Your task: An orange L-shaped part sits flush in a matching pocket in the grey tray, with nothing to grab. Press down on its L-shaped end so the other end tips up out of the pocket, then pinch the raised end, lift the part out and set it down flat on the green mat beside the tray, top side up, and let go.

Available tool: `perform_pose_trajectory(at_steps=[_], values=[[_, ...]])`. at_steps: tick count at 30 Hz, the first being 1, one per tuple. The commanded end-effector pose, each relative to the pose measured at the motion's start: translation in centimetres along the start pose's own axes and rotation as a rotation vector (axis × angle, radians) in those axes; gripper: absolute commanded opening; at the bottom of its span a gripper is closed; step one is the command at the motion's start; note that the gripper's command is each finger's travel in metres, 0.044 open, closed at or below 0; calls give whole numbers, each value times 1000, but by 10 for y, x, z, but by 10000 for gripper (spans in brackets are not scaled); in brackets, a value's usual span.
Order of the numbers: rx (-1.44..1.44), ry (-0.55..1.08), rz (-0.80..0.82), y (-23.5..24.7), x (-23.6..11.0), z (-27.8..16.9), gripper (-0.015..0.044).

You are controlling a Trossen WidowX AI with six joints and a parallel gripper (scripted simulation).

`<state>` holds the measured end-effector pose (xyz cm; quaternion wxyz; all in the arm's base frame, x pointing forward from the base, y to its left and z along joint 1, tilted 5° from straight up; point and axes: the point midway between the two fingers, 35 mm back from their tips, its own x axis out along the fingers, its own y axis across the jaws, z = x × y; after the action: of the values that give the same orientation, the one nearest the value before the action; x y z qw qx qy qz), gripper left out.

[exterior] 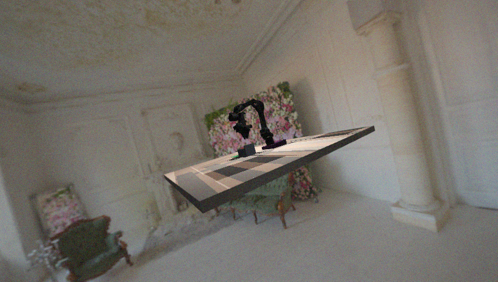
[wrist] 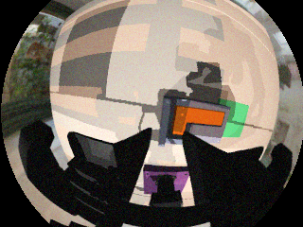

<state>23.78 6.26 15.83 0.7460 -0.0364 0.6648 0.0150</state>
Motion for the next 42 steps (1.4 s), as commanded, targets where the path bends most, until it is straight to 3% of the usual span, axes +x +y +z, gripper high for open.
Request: perform_pose_trajectory(at_steps=[1,5,42], values=[[5,23,-11,-2,29,-2,180],[5,23,-12,-3,63,-5,180],[5,23,-12,-3,100,-6,180]])
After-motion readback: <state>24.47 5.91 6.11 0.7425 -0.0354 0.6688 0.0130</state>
